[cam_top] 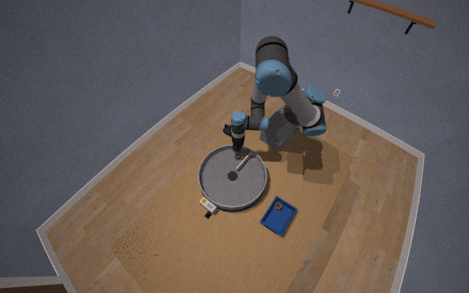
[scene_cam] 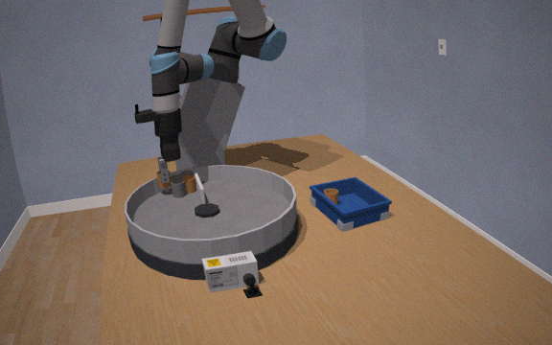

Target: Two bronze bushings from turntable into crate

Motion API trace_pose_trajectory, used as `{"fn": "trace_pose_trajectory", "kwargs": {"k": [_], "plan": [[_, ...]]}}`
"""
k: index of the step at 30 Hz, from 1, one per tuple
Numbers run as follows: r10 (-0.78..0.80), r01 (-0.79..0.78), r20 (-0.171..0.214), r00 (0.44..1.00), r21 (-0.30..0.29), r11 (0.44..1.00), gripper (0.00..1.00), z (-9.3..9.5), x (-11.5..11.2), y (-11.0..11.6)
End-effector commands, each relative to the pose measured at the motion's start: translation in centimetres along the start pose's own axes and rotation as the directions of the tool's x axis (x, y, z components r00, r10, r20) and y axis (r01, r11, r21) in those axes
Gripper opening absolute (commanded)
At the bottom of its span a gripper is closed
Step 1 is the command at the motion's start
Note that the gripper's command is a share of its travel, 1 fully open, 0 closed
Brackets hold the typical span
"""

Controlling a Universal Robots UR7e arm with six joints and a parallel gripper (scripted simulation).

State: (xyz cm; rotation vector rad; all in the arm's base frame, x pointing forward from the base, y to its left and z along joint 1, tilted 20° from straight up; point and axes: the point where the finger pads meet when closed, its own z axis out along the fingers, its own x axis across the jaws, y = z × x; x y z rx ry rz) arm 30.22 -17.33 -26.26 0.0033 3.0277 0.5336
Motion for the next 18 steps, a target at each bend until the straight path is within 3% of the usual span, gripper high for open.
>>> {"fn": "trace_pose_trajectory", "kwargs": {"k": [1, 18], "plan": [[0.0, 0.0, 0.001, 1.0, 0.001, 1.0, 0.0, -0.05, -0.02, -0.04], [0.0, 0.0, 0.001, 1.0, 0.001, 1.0, 0.0, -0.8, -0.02, -0.04]]}}
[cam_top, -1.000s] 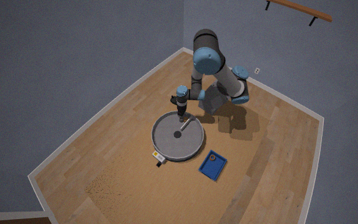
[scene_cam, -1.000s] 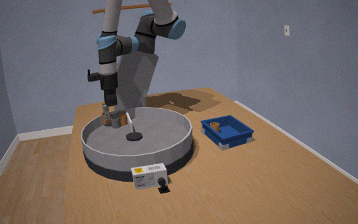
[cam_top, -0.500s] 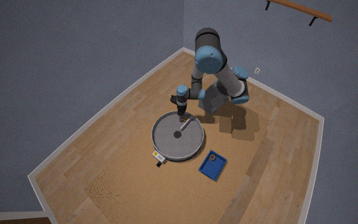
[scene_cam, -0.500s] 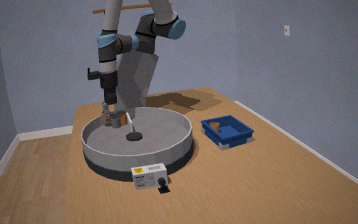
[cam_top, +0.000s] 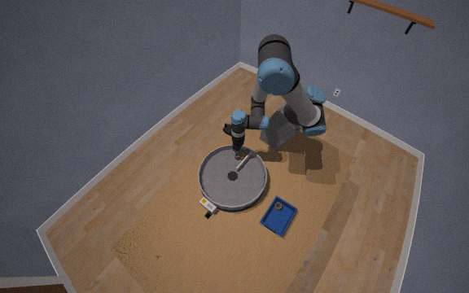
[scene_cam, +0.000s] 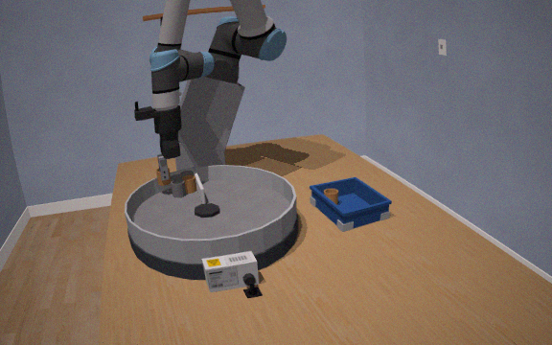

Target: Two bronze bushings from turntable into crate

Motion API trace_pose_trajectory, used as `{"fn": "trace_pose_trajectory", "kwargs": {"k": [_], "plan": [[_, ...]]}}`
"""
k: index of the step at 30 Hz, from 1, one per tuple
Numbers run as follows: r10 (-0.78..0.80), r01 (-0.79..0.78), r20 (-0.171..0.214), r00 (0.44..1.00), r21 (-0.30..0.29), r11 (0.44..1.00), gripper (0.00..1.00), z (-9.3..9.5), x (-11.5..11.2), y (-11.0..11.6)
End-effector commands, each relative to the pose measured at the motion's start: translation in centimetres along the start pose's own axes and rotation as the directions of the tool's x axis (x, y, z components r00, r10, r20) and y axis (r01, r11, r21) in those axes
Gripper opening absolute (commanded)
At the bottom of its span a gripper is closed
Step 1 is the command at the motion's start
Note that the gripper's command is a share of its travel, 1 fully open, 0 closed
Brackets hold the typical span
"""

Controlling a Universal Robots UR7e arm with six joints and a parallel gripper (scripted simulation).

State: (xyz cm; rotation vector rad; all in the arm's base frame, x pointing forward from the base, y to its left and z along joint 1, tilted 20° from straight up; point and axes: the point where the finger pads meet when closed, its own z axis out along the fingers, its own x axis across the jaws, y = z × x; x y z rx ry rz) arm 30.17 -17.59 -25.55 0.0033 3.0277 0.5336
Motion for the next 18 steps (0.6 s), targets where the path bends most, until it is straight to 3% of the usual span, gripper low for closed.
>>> {"fn": "trace_pose_trajectory", "kwargs": {"k": [1, 18], "plan": [[0.0, 0.0, 0.001, 1.0, 0.001, 1.0, 0.0, -0.05, -0.02, -0.04], [0.0, 0.0, 0.001, 1.0, 0.001, 1.0, 0.0, -0.79, -0.02, -0.04]]}}
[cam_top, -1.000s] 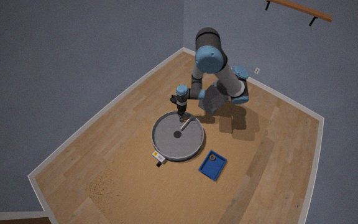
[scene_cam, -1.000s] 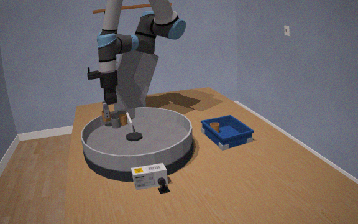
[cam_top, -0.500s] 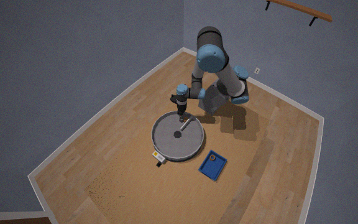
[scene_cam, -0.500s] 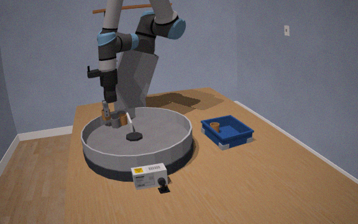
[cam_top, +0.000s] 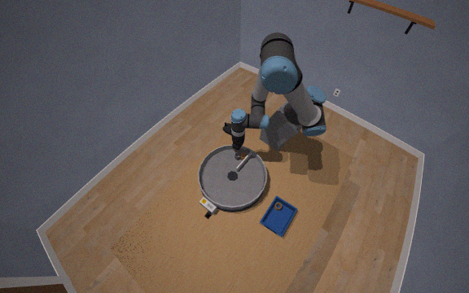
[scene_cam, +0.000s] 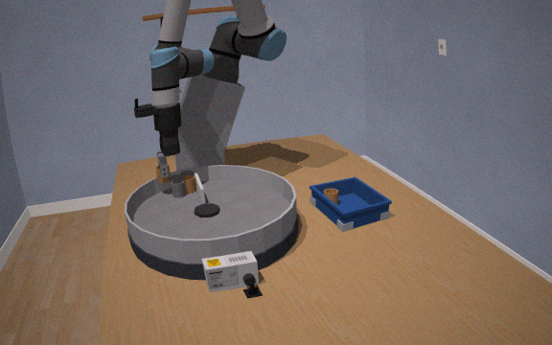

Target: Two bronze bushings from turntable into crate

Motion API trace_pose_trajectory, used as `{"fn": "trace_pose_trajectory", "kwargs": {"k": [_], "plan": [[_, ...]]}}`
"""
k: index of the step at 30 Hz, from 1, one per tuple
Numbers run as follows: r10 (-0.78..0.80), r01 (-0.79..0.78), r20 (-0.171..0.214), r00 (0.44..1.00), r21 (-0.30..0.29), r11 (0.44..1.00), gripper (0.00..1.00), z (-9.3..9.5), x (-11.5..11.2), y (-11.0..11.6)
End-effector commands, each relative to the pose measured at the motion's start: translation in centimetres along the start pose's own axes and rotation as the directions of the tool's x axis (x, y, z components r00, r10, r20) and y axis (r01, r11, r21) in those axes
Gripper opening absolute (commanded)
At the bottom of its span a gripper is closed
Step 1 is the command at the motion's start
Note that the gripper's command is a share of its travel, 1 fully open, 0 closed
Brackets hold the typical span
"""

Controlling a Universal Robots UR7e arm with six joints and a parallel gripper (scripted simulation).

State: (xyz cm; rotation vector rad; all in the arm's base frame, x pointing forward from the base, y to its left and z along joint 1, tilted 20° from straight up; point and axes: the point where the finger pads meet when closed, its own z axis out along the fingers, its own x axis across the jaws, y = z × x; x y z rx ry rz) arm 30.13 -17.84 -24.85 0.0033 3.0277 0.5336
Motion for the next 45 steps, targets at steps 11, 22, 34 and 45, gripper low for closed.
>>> {"fn": "trace_pose_trajectory", "kwargs": {"k": [11, 22, 34, 45], "plan": [[0.0, 0.0, 0.001, 1.0, 0.001, 1.0, 0.0, -0.8, 0.0, 0.0], [0.0, 0.0, 0.001, 1.0, 0.001, 1.0, 0.0, -3.3, 0.0, 0.0], [0.0, 0.0, 0.001, 1.0, 0.001, 1.0, 0.0, -3.3, 0.0, 0.0], [0.0, 0.0, 0.001, 1.0, 0.001, 1.0, 0.0, -5.8, 0.0, 0.0]]}}
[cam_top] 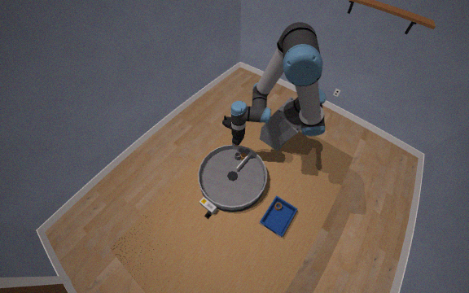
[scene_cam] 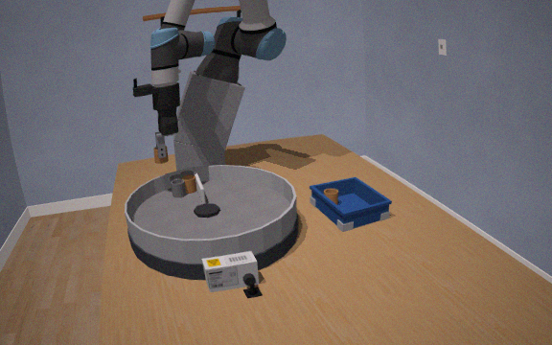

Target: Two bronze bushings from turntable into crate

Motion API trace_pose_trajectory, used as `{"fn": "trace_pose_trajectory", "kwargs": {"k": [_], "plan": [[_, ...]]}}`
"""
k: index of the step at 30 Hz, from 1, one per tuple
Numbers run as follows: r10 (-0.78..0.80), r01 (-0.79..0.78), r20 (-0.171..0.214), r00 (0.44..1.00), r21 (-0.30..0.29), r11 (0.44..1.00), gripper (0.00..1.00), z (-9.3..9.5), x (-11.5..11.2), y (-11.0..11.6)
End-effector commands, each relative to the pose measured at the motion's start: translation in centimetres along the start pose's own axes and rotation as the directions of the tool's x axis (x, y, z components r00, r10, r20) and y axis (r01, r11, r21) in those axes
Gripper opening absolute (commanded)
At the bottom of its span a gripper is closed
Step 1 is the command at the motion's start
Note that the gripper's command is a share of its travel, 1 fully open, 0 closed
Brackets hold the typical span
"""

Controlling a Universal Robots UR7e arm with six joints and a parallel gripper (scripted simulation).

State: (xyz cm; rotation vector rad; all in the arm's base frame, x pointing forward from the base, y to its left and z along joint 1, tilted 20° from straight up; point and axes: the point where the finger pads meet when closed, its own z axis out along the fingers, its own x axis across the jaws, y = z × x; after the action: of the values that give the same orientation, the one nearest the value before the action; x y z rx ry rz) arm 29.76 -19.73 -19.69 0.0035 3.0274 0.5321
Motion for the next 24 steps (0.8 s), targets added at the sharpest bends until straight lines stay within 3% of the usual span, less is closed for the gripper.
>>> {"fn": "trace_pose_trajectory", "kwargs": {"k": [1, 6, 11, 23, 24], "plan": [[0.0, 0.0, 0.0, 1.0, 0.0, 1.0, 0.0, -0.3, 0.0, 0.0], [0.0, 0.0, 0.0, 1.0, 0.0, 1.0, 0.0, -0.3, 0.0, 0.0], [0.0, 0.0, 0.0, 1.0, 0.0, 1.0, 0.0, -0.2, -3.2, 4.4], [0.0, 0.0, 0.0, 1.0, 0.0, 1.0, 0.0, -0.2, -3.2, 4.4], [0.0, 0.0, 0.0, 1.0, 0.0, 1.0, 0.0, -0.2, -3.8, 5.2]]}}
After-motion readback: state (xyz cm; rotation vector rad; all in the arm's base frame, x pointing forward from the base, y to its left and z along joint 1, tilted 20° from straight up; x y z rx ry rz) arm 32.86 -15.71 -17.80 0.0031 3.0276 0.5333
